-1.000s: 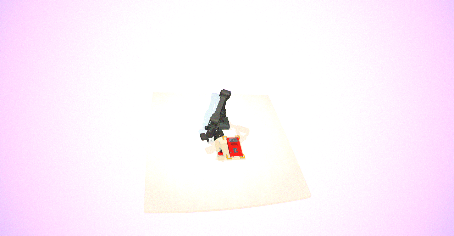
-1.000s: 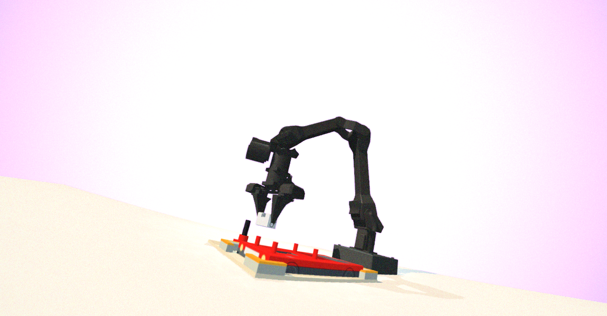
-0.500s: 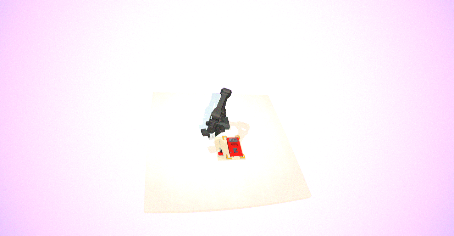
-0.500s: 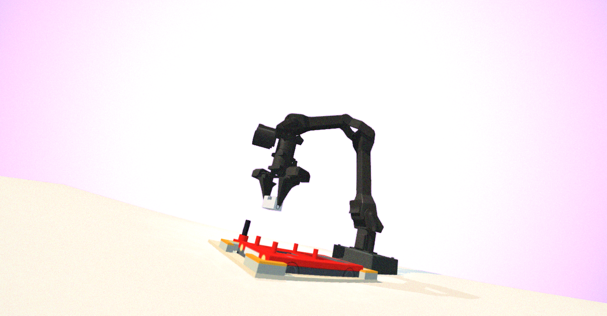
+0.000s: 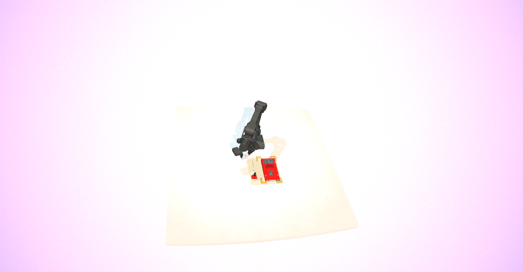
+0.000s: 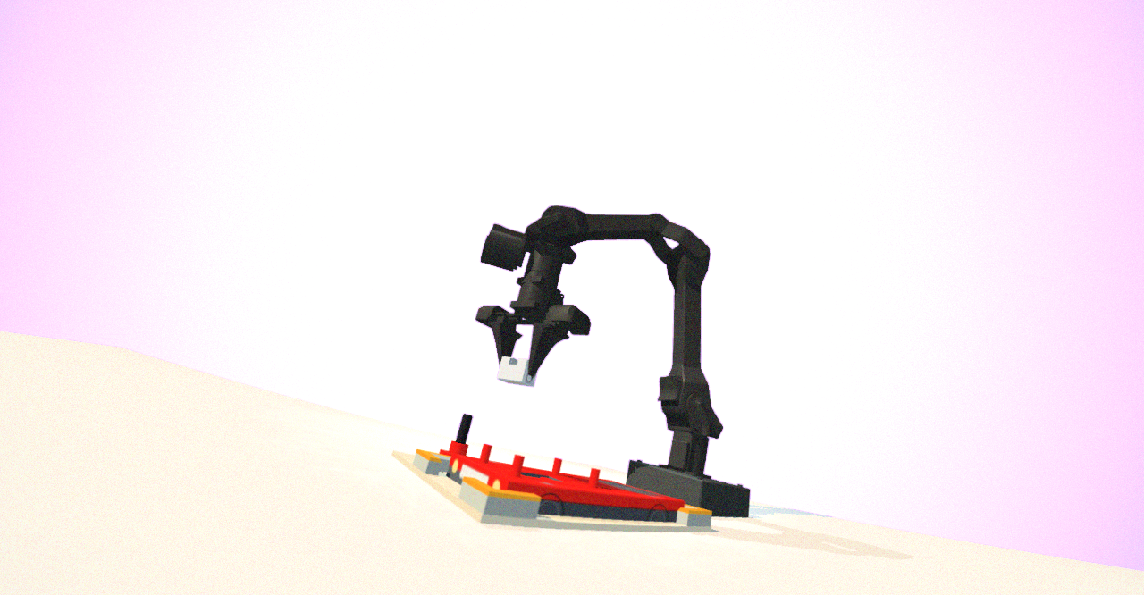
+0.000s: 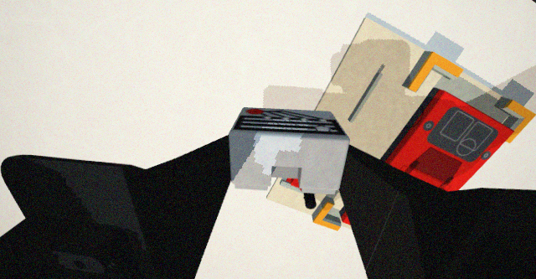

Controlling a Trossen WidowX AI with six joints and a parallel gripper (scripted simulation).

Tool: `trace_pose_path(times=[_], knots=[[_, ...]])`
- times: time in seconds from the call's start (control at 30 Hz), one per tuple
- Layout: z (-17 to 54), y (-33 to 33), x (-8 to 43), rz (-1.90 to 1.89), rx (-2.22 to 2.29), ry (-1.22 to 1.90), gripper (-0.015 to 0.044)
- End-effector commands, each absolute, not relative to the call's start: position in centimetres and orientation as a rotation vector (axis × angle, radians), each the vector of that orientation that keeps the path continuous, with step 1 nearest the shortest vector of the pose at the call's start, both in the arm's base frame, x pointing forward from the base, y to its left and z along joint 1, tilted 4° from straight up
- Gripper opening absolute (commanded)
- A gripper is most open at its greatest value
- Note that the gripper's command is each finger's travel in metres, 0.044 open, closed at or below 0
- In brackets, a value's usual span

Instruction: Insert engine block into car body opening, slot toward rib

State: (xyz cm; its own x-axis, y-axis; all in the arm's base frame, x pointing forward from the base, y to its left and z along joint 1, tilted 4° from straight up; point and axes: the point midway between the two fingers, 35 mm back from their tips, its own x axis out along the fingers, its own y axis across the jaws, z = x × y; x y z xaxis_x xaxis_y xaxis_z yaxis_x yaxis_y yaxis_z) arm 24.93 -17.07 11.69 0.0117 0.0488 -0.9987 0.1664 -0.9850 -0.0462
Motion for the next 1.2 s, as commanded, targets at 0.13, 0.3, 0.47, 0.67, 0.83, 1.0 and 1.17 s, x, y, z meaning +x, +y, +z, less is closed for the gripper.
trace_pose_path(times=[0.13,0.3,0.47,0.67,0.83,1.0,1.17], knots=[[11.33,-17.05,24.91,-1.977,2.02,0.483,0.0],[11.24,-17.05,24.91,-1.865,1.914,0.631,0.0],[11.16,-17.04,24.91,-1.749,1.803,0.766,0.0],[11.08,-17.04,24.91,-1.604,1.664,0.912,0.0],[11.02,-17.03,24.91,-1.481,1.544,1.021,0.0],[10.95,-17.03,24.91,-1.354,1.421,1.118,0.0],[10.88,-17.02,24.91,-1.226,1.295,1.205,0.0]])
